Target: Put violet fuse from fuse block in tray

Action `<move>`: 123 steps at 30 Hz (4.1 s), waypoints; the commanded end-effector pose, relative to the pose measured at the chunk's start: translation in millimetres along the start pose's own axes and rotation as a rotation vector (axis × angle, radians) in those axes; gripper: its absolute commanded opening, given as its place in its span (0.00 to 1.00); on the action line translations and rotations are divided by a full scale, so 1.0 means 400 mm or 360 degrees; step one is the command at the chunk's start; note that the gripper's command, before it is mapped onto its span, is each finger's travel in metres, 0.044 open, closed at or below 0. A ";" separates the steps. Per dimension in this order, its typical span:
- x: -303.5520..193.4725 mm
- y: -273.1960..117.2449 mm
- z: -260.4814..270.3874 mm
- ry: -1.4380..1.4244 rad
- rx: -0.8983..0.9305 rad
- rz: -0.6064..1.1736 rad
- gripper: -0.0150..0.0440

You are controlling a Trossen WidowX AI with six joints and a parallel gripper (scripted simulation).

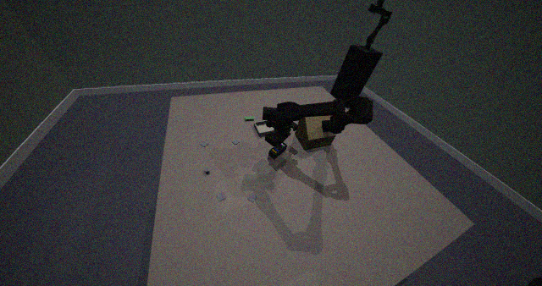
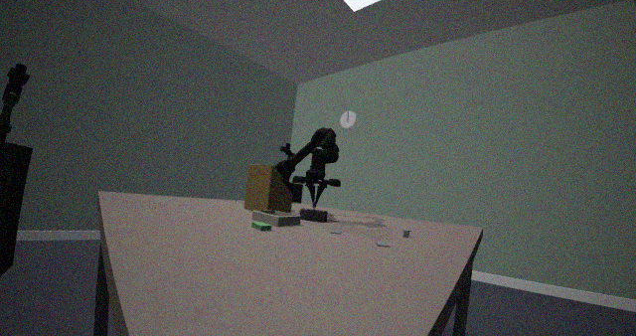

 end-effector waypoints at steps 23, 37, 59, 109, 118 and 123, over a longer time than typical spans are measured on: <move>0.009 -0.065 -0.001 -0.0005 -0.0002 -0.0010 0.25; 0.187 -0.081 -0.047 -0.0002 -0.0010 -0.0035 0.25; 0.430 -0.073 -0.204 -0.0009 -0.0007 -0.0025 0.25; 0.430 -0.073 -0.204 -0.0009 -0.0007 -0.0025 0.81; 0.429 -0.069 -0.204 -0.0003 -0.0002 -0.0020 0.81; 0.429 -0.069 -0.204 -0.0003 -0.0002 -0.0020 0.81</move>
Point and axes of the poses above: the point midway between the two fingers, 35 mm back from their tips, its own y axis out along the fingers, its own z axis across the jaws, x = y × z, the point moved 7 cm from there along -y, back along the fingers, and after that the axes turned 2 degrees about y, right-handed, at the moved point
